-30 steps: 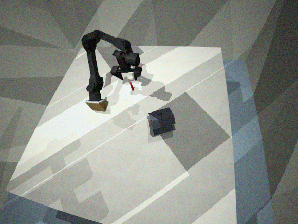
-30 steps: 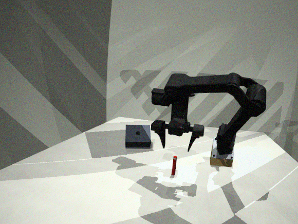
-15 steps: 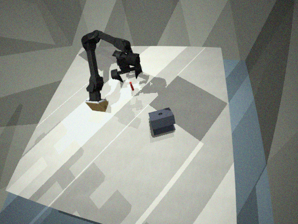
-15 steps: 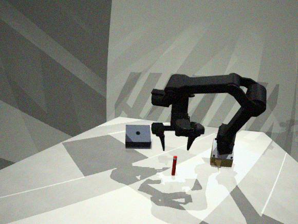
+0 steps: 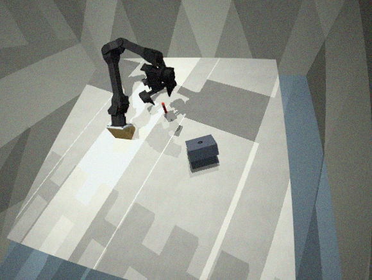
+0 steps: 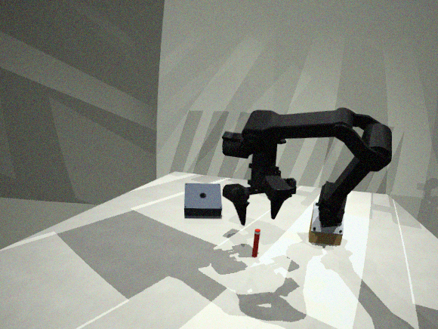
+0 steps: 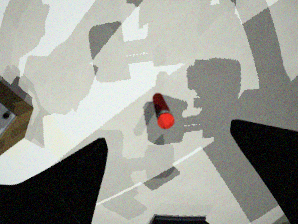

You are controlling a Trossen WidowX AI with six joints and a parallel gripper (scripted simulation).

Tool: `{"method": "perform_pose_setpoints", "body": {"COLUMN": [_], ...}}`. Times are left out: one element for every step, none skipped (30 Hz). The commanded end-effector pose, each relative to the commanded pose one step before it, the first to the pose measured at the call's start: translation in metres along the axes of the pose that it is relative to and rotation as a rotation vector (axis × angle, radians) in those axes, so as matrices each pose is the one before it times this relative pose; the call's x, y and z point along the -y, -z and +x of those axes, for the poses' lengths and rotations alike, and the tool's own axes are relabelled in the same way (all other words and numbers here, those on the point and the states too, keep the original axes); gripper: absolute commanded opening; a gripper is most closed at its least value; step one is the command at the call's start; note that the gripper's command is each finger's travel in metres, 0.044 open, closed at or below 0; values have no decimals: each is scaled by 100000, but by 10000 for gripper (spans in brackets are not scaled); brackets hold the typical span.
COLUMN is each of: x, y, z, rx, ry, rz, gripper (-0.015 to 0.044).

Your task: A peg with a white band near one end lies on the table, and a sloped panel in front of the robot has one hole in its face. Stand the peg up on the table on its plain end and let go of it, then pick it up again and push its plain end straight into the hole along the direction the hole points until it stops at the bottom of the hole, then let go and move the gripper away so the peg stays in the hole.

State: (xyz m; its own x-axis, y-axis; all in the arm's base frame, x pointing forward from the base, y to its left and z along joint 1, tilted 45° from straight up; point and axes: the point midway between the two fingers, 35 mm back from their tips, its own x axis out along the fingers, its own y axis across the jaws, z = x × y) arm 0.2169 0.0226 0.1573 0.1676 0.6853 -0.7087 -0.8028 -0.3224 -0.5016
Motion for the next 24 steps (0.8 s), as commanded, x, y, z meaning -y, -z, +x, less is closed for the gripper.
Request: {"method": "perform_pose_setpoints", "body": {"x": [10,0,0,0,0,0,0,0,0,0,0,0,0,0,0,0,-1,-1,-1,-1,0,0,0,0], "y": [-35,-1,-1,-1,-1,-1,-1,-1,-1,-1,0,0,0,0,4,8,11,14,17,19,19,18,17,15], "z": [102,16,16,16,16,16,16,16,13,8,3,0,0,0,27,53,79,105,131,154,163,164,164,164], "rx": [210,3,3,3,3,3,3,3,3,2,1,0,0,0,-5,-9,-13,-17,-20,-23,-23,-22,-21,-20], "ry": [374,0,0,0,1,1,1,1,1,1,0,0,0,0,-8,-15,-22,-28,-33,-36,-36,-33,-30,-27], "rz": [-9985,-2559,-2559,-2559,-2559,-2559,-2559,-2559,-2121,-1273,-424,0,0,0,0,0,-1,-1,-1,-2,-2,-2,-2,-3], "gripper": [440,440,440,440,440,440,440,440,440,440,440,440,440,440,440,440,440,440,440,440,440,440,440,440]}}
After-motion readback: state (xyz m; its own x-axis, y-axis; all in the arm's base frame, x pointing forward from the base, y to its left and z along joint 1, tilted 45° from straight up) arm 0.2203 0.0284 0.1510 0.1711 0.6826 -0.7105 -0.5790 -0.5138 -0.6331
